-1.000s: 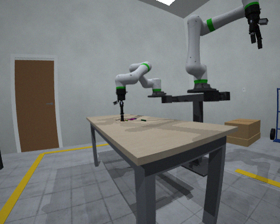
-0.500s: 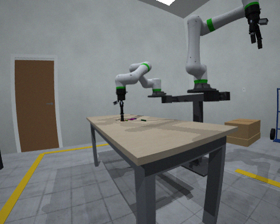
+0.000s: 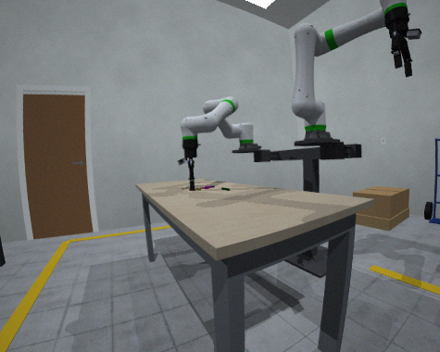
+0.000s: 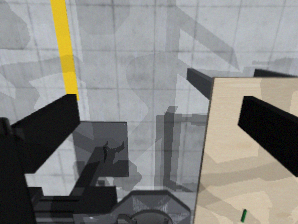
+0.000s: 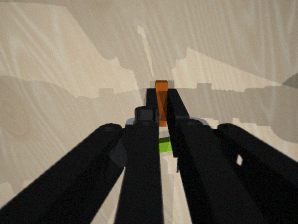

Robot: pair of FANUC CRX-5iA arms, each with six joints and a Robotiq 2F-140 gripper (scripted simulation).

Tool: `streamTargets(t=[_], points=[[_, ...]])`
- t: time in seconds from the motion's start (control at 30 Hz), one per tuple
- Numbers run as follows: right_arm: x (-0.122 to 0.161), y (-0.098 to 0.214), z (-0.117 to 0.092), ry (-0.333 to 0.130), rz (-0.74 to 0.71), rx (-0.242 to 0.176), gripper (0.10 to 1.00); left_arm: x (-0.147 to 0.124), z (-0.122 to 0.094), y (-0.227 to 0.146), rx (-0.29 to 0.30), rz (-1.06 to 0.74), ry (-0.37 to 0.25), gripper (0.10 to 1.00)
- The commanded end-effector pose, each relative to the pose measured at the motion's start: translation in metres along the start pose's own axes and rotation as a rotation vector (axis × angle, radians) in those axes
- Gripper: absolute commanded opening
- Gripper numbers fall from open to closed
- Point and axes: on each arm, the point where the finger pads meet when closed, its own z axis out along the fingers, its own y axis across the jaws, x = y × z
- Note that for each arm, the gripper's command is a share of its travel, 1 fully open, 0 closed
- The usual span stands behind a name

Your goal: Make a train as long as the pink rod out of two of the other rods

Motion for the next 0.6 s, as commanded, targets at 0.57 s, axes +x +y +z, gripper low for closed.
streamTargets(t=[0.57], points=[[0.001,-0.001,-0.048,0.002,0.000,0.002,0.124,0.000,-0.001,0.000,0.000,0.000,0.002,1.000]])
